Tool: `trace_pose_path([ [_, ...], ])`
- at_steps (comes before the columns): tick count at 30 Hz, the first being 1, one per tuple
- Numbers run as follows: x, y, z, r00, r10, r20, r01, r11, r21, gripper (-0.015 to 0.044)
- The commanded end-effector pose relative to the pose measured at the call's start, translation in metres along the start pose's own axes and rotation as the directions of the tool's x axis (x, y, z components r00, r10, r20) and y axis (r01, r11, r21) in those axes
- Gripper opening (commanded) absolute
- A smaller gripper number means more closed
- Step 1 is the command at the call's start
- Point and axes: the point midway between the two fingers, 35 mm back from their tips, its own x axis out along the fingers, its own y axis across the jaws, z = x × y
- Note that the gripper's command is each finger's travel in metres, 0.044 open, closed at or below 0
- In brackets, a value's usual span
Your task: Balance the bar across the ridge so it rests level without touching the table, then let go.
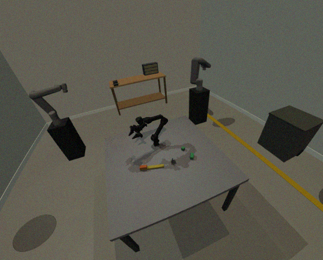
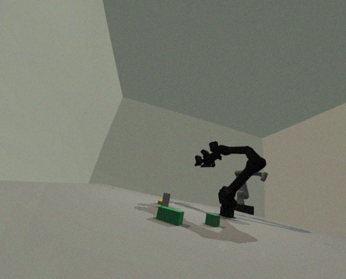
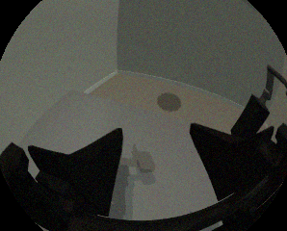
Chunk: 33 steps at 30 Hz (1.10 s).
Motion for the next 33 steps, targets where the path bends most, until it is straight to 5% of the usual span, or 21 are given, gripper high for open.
trace_pose_path([
  [1,0.009,0.01,0.0,0.998,0.037,-0.05,-0.041,0.995,-0.093,0.0315],
  [16,0.044,0.066,-0.013,0.944,0.207,-0.256,-0.299,0.867,-0.4,0.0315],
  [33,0.066,0.135,-0.04,0.819,0.301,-0.489,-0.57,0.524,-0.632,0.0315],
])
